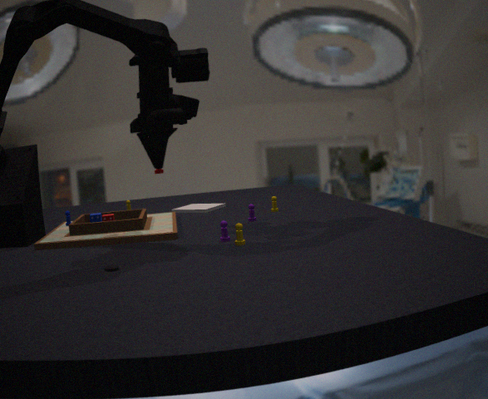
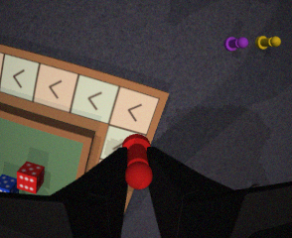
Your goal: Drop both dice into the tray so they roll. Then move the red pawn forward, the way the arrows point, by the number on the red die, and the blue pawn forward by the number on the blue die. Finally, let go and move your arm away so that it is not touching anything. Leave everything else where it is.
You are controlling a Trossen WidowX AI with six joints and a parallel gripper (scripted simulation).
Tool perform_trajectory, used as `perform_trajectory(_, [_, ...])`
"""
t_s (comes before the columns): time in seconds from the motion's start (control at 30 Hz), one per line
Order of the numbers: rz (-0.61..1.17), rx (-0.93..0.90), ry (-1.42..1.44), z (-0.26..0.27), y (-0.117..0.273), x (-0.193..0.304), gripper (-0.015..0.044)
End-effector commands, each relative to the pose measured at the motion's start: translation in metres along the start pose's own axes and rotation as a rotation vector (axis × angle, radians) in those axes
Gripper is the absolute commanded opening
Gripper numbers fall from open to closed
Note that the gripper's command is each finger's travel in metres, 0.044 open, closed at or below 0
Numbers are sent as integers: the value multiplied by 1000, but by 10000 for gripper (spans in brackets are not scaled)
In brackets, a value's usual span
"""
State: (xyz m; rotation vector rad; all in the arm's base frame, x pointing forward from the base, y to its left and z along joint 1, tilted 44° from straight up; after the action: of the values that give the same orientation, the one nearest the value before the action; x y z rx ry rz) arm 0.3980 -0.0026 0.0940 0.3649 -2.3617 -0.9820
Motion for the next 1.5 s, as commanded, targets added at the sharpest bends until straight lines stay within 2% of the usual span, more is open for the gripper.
perform_trajectory(0.0, [-3,0,-9,-1,22,2,0])
perform_trajectory(0.27, [-9,-7,-11,20,15,-12,0])
perform_trajectory(0.67, [-16,-18,-10,114,-16,-56,0])
perform_trajectory(1.07, [-8,-8,-9,213,-51,-70,0])
perform_trajectory(1.27, [-7,-7,-9,218,-57,-70,0])
perform_trajectory(1.47, [-7,-5,-9,218,-85,-70,0])
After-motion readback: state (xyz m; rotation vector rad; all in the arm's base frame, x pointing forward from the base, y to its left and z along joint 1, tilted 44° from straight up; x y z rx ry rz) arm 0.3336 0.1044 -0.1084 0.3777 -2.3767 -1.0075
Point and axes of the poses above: the point midway between the two fingers, 35 mm back from their tips, its own y axis back along the fingers, its own z axis across the jaws, x = y × z, the point moved 6 cm from there along y, back along the fingers, and after that the axes turned 14 degrees about y, right-handed, at the moved point
